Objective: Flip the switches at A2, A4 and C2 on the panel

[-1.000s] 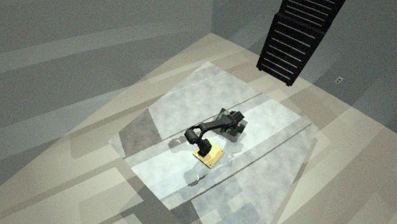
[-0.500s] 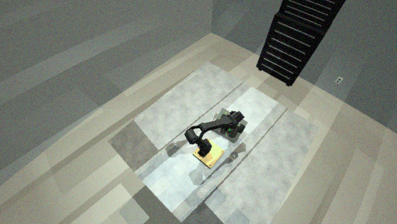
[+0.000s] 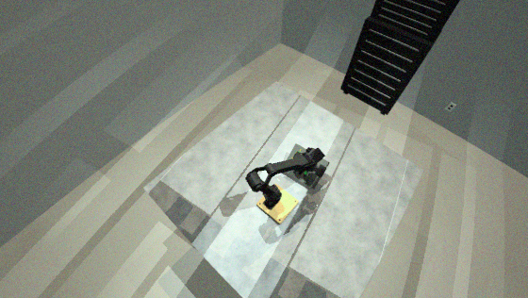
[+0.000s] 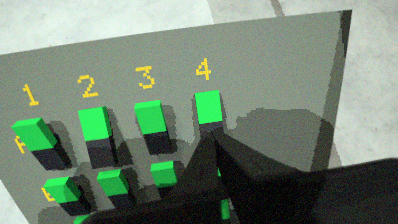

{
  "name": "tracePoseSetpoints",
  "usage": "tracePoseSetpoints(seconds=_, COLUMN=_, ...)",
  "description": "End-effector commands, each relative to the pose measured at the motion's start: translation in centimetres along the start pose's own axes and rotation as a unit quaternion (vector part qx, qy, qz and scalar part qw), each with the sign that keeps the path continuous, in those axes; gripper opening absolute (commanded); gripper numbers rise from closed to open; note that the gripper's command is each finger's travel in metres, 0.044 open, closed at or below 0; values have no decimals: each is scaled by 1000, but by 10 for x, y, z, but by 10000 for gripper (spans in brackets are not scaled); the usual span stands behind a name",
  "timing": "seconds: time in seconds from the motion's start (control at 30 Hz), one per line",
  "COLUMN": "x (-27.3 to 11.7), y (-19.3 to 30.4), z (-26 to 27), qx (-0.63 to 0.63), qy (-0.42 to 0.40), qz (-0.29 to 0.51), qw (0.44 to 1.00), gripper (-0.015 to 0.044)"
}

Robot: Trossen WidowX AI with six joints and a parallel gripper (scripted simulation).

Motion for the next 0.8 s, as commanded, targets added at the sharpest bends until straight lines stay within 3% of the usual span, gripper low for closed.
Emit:
tracePoseSetpoints(seconds=0.0, x=1, y=1, z=-1, qx=2, qy=3, qz=1, qw=1000, gripper=0)
tracePoseSetpoints(seconds=0.77, x=4, y=1, z=-1, qx=2, qy=3, qz=1, qw=1000, gripper=0)
Point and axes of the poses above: the point midway between the two fingers, 35 mm back from their tips, its own x axis out along the fingers, its own z axis across the jaws, y = z × x, the point moved 2 cm from there along -x, back along the fingers, and after that the axes turned 8 degrees about x, right-handed, at the moved point
